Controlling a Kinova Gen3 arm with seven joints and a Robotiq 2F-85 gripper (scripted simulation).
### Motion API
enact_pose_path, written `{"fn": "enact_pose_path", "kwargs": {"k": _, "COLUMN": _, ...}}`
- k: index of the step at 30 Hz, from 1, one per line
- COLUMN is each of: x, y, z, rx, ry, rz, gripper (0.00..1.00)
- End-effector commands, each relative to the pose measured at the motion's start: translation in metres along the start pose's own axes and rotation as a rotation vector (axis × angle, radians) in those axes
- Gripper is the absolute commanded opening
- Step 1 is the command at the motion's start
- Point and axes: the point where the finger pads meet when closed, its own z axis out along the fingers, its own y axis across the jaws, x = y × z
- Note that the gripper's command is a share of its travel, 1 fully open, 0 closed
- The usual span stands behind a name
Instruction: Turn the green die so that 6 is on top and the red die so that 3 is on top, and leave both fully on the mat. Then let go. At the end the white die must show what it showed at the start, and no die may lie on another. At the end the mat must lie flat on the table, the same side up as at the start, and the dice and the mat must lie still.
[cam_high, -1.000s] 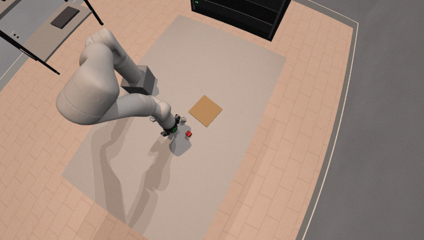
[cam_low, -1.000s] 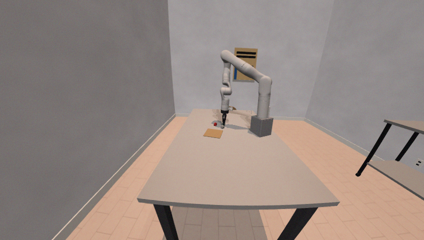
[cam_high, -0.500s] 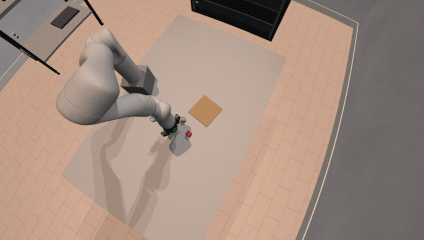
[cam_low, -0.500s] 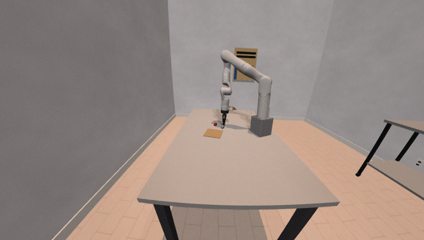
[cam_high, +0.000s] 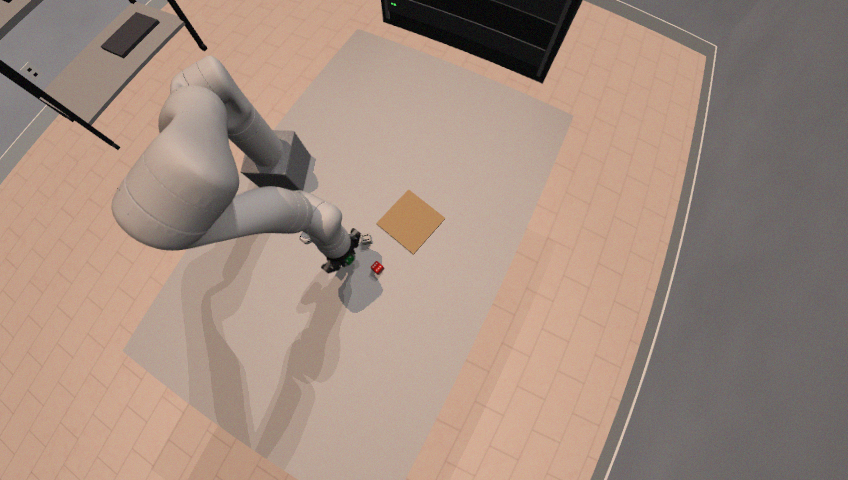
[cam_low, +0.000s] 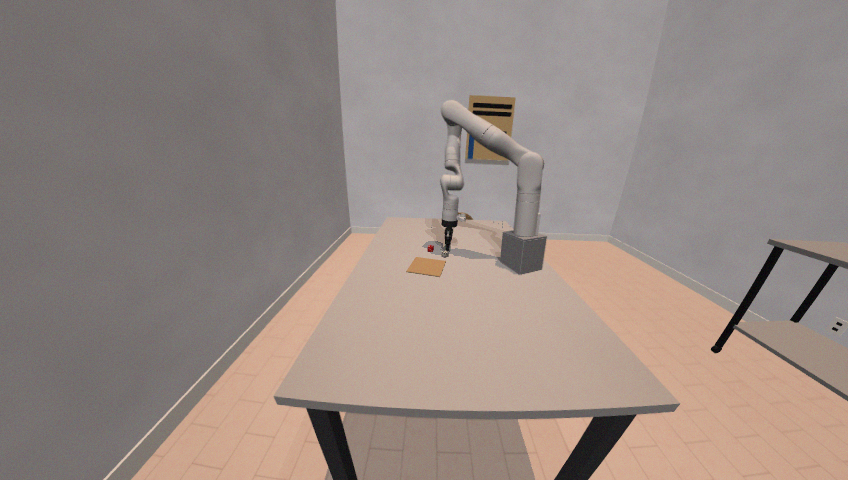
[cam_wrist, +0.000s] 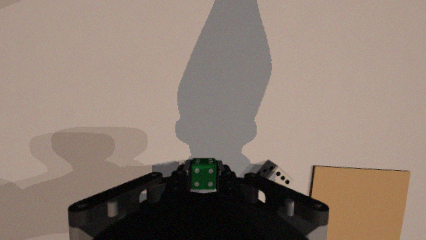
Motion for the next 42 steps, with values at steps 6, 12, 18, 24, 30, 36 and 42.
{"fn": "enact_pose_path", "kwargs": {"k": 6, "x": 0.0, "y": 0.0, "z": -0.001, "rx": 0.0, "ry": -0.001, "rz": 0.0, "gripper": 0.21}}
{"fn": "enact_pose_path", "kwargs": {"k": 12, "x": 0.0, "y": 0.0, "z": -0.005, "rx": 0.0, "ry": -0.001, "rz": 0.0, "gripper": 0.21}}
{"fn": "enact_pose_path", "kwargs": {"k": 18, "x": 0.0, "y": 0.0, "z": -0.011, "rx": 0.0, "ry": -0.001, "rz": 0.0, "gripper": 0.21}}
{"fn": "enact_pose_path", "kwargs": {"k": 24, "x": 0.0, "y": 0.0, "z": -0.02, "rx": 0.0, "ry": -0.001, "rz": 0.0, "gripper": 0.21}}
{"fn": "enact_pose_path", "kwargs": {"k": 30, "x": 0.0, "y": 0.0, "z": -0.033, "rx": 0.0, "ry": -0.001, "rz": 0.0, "gripper": 0.21}}
{"fn": "enact_pose_path", "kwargs": {"k": 36, "x": 0.0, "y": 0.0, "z": -0.041, "rx": 0.0, "ry": -0.001, "rz": 0.0, "gripper": 0.21}}
{"fn": "enact_pose_path", "kwargs": {"k": 42, "x": 0.0, "y": 0.0, "z": -0.05, "rx": 0.0, "ry": 0.0, "rz": 0.0, "gripper": 0.21}}
